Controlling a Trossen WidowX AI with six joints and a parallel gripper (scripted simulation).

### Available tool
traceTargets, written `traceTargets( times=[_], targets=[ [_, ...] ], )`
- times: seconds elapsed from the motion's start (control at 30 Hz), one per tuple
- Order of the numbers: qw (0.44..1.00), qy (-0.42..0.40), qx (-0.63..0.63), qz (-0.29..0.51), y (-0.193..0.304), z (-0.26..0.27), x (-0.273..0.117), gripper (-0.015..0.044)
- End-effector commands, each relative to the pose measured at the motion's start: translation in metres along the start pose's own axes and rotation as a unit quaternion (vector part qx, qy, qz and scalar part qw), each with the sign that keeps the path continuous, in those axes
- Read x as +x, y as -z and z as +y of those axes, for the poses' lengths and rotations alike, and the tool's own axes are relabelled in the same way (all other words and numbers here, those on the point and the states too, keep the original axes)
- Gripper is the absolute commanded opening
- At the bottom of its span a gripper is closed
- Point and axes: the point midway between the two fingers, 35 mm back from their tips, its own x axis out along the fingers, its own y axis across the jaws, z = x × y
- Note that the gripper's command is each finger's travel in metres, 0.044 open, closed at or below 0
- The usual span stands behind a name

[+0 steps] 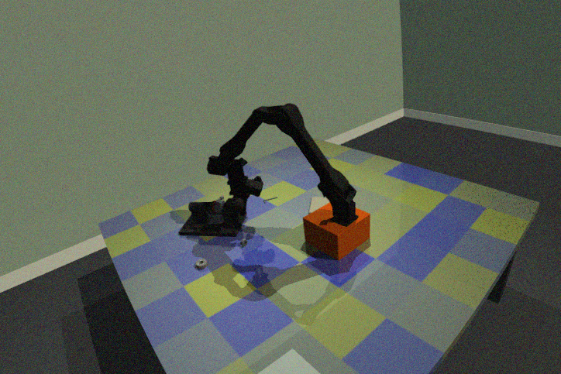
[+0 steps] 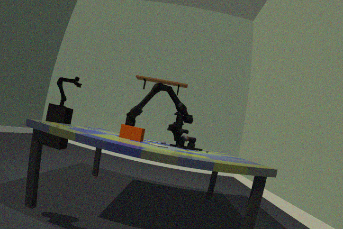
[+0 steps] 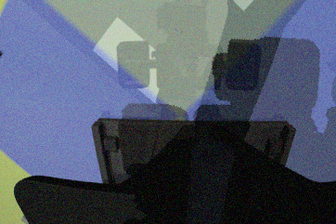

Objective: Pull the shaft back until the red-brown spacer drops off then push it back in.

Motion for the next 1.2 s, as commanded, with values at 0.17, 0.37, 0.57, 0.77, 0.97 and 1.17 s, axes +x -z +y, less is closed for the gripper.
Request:
traceTargets(
  times=[0.17,0.37,0.57,0.77,0.97,1.17],
  targets=[
    [1.0,-0.001,-0.001,-0.002,-0.0086,0.0002,0.0002,0.0],
    [1.0,-0.001,-0.001,-0.002,-0.0111,0.0002,0.0002,0.0],
    [1.0,-0.001,-0.001,-0.002,-0.0108,0.0002,0.0002,0.0],
    [1.0,-0.001,-0.001,-0.002,-0.0116,0.0002,0.0002,0.0],
    [1.0,-0.001,-0.001,-0.002,-0.0123,0.0002,0.0002,0.0],
    [1.0,-0.001,-0.001,-0.002,-0.013,0.0002,0.0002,0.0]
  ],
)
